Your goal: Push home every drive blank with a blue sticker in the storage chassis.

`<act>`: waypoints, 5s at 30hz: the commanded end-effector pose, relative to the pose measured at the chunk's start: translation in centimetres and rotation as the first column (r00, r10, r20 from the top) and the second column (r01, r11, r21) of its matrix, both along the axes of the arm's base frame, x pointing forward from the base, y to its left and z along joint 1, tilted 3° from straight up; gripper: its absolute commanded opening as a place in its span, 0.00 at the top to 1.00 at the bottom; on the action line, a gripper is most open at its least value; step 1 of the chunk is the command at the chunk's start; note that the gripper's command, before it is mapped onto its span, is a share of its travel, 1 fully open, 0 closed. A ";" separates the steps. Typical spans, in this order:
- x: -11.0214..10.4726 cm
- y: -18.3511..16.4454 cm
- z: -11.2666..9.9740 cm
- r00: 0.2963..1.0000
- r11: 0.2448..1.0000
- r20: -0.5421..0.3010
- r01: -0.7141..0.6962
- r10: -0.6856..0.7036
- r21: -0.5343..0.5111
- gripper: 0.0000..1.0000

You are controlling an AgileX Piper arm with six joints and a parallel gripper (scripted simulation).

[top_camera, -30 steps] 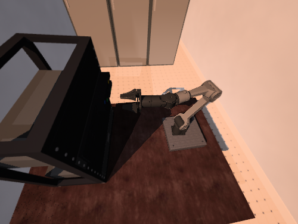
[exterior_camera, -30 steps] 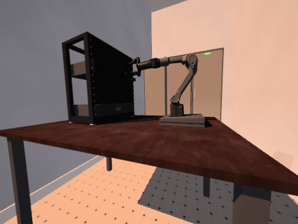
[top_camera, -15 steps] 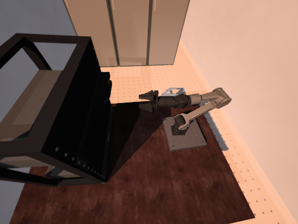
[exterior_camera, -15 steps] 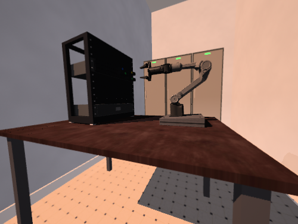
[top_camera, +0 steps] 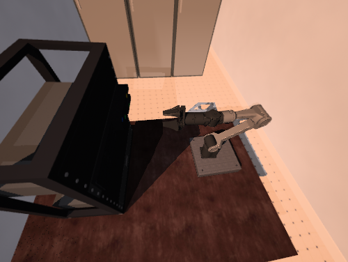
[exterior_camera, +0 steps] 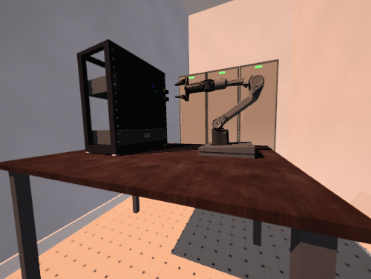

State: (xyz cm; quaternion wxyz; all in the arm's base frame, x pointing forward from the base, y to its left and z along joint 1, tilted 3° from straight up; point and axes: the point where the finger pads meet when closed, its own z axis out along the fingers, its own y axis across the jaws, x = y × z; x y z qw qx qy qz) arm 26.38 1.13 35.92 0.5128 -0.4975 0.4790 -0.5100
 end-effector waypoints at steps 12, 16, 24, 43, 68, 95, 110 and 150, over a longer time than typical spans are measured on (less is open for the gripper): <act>0.0 0.0 0.0 1.000 1.000 0.000 0.000 0.000 -0.001 0.00; 0.0 0.0 0.0 1.000 1.000 0.000 0.000 0.000 -0.001 0.00; 0.0 0.0 0.0 1.000 1.000 0.000 0.000 0.000 -0.001 0.00; 0.0 0.0 0.0 1.000 1.000 0.000 0.000 0.000 -0.001 0.00; 1.9 -1.4 1.4 1.000 1.000 0.000 0.000 0.000 -0.001 0.00; 9.7 -6.5 5.7 1.000 1.000 0.000 0.000 0.000 -0.001 0.00; 9.7 -6.5 5.7 1.000 1.000 0.000 0.000 0.000 -0.001 0.00; 9.7 -6.5 5.7 1.000 1.000 0.000 0.000 0.000 -0.001 1.00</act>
